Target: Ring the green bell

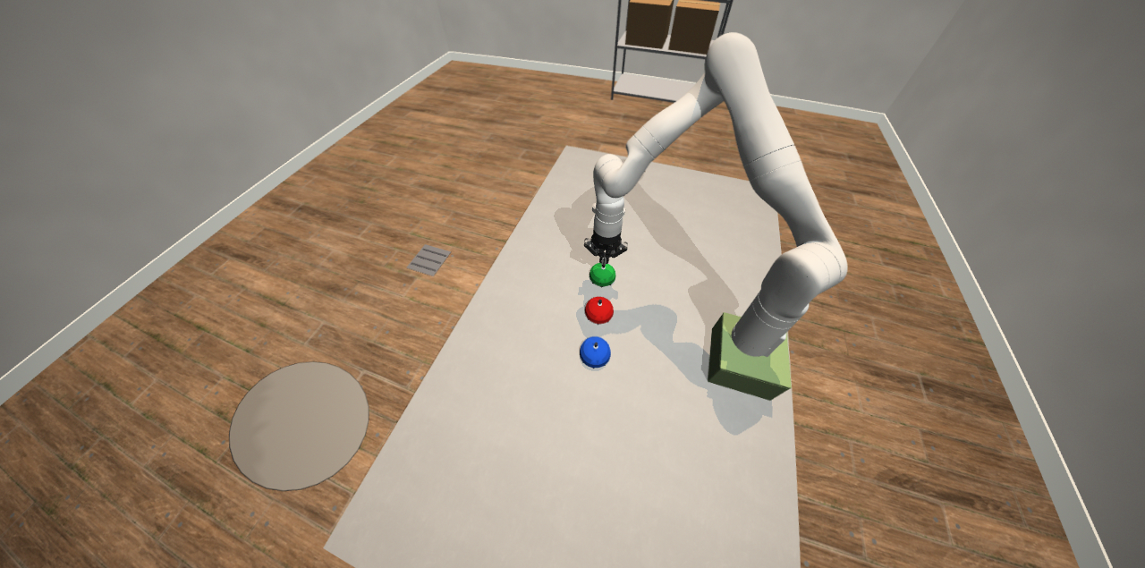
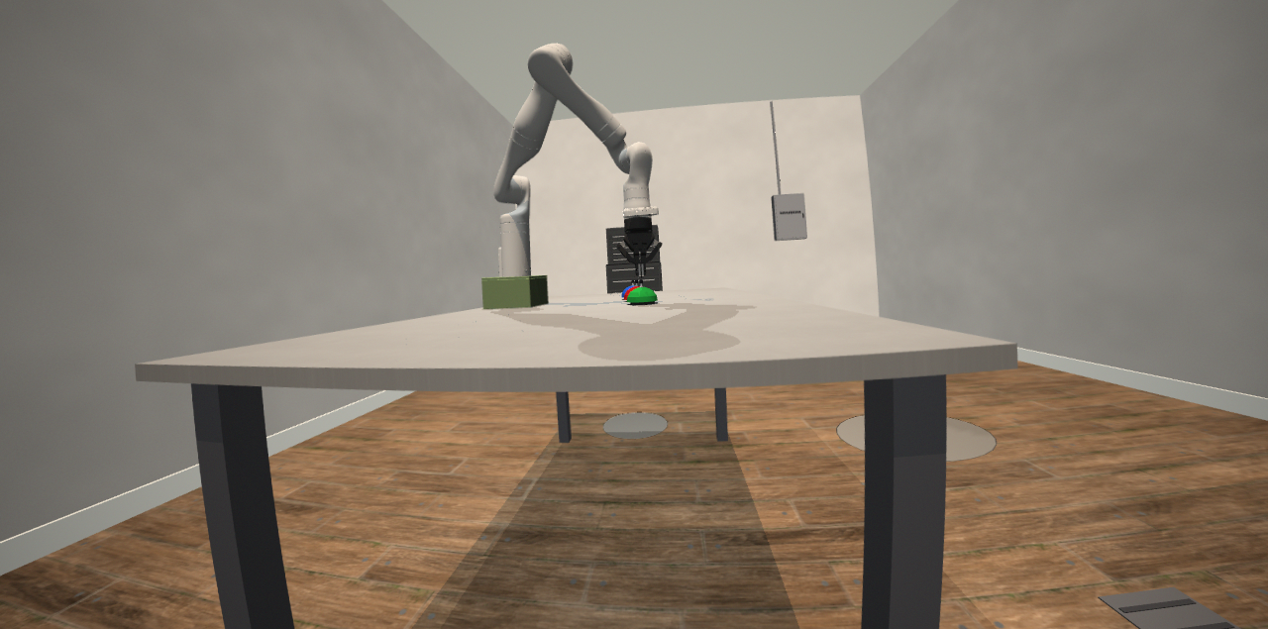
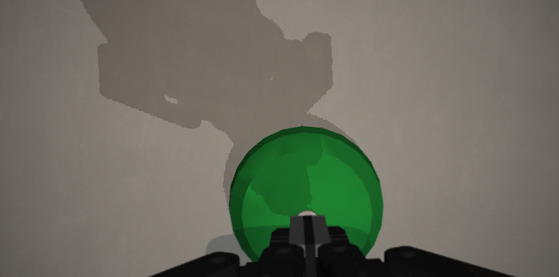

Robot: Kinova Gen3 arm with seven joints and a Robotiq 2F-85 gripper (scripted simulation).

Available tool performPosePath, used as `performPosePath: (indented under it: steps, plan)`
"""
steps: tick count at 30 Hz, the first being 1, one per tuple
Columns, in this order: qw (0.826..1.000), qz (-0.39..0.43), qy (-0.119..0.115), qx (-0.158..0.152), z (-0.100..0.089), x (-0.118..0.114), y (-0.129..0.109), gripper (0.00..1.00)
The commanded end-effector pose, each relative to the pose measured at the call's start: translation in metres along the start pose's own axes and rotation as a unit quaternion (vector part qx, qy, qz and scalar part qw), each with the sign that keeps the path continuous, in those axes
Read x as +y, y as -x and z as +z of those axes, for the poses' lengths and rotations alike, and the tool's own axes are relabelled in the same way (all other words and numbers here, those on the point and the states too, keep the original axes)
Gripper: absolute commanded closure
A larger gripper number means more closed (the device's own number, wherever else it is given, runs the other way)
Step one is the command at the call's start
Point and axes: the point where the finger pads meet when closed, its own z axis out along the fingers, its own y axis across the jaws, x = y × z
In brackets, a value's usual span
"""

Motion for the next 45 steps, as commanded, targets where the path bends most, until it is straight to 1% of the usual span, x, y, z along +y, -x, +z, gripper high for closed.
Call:
performPosePath:
  steps: [1, 7, 45]
  plan:
    - [1.0, 0.0, 0.0, 0.0, 0.0025, -0.0001, 0.0005, 1.0]
    - [1.0, 0.0, 0.0, 0.0, 0.0069, -0.0001, 0.0005, 1.0]
    - [1.0, 0.0, 0.0, 0.0, 0.0088, -0.0001, 0.0005, 1.0]
